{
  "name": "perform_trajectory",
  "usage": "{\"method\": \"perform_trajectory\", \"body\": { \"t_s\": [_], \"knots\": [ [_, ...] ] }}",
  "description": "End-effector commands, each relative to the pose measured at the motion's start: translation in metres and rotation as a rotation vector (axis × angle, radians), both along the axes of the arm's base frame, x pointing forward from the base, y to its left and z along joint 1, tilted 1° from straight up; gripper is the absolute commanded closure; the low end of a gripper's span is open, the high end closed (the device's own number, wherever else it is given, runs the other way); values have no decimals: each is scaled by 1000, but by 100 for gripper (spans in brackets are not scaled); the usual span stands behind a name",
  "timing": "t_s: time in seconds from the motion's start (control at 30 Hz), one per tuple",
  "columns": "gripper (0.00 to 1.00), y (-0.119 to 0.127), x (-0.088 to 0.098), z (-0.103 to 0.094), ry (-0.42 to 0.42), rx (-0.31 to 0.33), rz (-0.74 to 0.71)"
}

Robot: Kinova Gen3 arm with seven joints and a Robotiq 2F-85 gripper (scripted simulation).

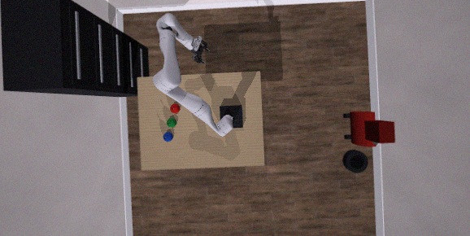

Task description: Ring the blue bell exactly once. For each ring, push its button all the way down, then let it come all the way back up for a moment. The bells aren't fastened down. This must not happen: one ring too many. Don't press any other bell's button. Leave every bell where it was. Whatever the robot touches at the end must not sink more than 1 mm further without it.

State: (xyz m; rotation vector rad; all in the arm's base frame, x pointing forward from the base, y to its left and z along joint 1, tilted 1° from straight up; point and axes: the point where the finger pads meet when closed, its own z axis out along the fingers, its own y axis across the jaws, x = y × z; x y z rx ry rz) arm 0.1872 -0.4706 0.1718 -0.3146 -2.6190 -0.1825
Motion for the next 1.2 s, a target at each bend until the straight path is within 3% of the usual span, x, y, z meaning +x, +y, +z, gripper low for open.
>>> {"method": "perform_trajectory", "body": {
  "t_s": [0.0, 0.03, 0.3, 0.33, 0.7, 0.73, 1.0, 1.03, 1.17],
  "knots": [
    [0, 0, 1, 1, 0, -2, 3],
    [0, 10, 19, -7, 7, 14, 53],
    [0, 10, 19, -7, 7, 14, 53],
    [0, 21, 35, -14, 14, 29, 103],
    [0, 21, 35, -14, 14, 29, 103],
    [0, 33, 52, -21, 20, 43, 153],
    [0, 33, 52, -21, 20, 43, 153],
    [0, 45, 68, -28, 25, 56, 204],
    [0, 45, 68, -28, 25, 56, 204]
  ]
}}
